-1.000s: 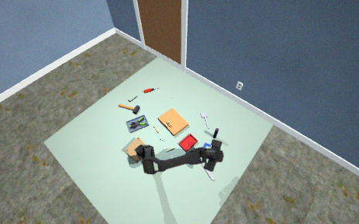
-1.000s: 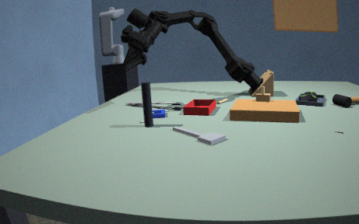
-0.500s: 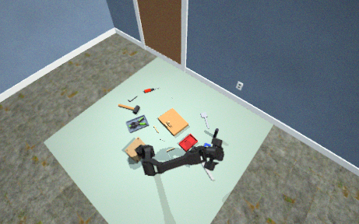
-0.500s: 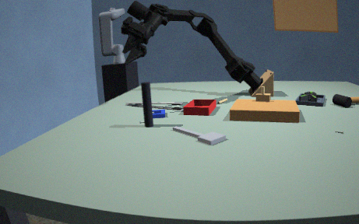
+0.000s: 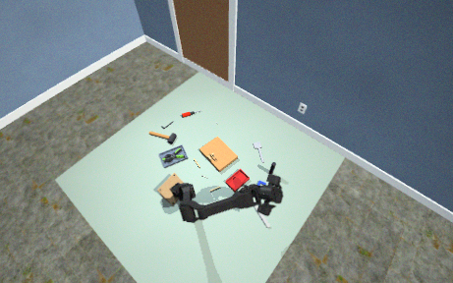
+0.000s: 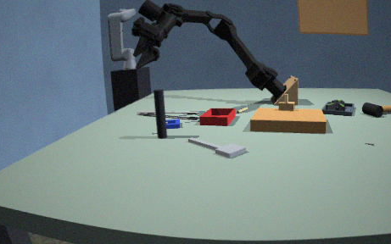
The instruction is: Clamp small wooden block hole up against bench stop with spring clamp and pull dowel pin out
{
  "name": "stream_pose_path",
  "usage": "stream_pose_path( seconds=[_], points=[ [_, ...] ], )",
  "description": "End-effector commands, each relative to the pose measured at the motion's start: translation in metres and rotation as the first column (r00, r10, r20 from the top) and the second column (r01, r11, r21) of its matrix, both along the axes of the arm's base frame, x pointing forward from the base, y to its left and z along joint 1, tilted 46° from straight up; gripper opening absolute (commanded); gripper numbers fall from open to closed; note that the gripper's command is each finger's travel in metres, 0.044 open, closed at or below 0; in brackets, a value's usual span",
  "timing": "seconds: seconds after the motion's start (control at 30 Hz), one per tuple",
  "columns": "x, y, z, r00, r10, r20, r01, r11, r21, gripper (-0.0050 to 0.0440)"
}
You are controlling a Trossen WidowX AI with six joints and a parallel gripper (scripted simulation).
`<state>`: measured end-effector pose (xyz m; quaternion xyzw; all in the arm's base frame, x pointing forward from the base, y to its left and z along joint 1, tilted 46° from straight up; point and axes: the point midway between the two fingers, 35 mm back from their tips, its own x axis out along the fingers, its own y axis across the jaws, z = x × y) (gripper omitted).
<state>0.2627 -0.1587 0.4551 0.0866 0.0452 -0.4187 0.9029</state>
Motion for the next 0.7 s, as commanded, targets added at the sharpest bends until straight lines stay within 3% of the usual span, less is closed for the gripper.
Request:
stream_pose_path(
  seconds=[0.0, 0.33, 0.67],
  points=[
    [-0.001, 0.0, 0.001, 1.0, -0.003, 0.003, 0.003, 1.0, 0.001, 0.044],
    [0.0, 0.0, 0.0, 1.0, 0.001, -0.001, -0.001, 1.0, 0.001, 0.044],
    [0.033, 0.016, -0.034, 0.992, 0.064, -0.106, -0.056, 0.996, 0.073, 0.044]
  ],
)
